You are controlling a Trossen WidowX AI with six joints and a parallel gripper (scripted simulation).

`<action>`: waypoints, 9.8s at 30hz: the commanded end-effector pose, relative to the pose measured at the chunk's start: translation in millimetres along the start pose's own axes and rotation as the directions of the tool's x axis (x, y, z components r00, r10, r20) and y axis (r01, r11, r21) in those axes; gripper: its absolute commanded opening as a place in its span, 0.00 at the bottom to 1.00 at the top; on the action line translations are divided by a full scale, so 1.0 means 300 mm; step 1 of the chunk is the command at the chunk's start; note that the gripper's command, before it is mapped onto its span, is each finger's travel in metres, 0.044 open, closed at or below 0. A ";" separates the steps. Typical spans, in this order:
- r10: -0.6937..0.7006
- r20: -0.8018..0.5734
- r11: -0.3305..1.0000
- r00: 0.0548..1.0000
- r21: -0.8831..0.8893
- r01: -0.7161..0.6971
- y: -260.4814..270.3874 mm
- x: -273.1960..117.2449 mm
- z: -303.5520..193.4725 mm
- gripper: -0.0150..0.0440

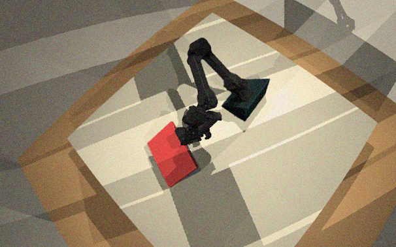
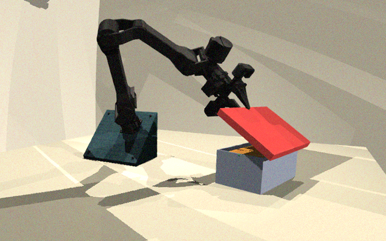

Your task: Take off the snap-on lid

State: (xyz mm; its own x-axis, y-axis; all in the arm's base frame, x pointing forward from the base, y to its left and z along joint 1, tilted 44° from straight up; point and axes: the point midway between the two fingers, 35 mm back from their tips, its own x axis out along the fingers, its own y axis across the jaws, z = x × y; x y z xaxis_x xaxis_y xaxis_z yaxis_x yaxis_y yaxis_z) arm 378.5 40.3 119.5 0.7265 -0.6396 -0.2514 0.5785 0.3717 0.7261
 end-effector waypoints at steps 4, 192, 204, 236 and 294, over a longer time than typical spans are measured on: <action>0.016 -0.001 1.000 1.000 0.023 -0.016 0.049 -0.031 0.005 0.25; 0.017 0.003 1.000 1.000 0.015 -0.017 0.059 -0.175 0.943 0.25; 0.018 0.004 1.000 1.000 0.015 -0.018 0.018 -0.144 0.934 0.25; 0.020 0.006 1.000 1.000 0.014 -0.020 -0.045 -0.089 0.934 0.25; 0.021 0.008 1.000 1.000 0.012 -0.022 -0.160 0.011 0.934 0.25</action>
State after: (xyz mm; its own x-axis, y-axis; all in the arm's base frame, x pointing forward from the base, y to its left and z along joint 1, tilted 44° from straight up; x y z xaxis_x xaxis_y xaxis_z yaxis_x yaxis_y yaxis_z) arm 247.2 -168.3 262.8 0.7258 -0.6456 -0.2377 0.5677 0.3668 0.7370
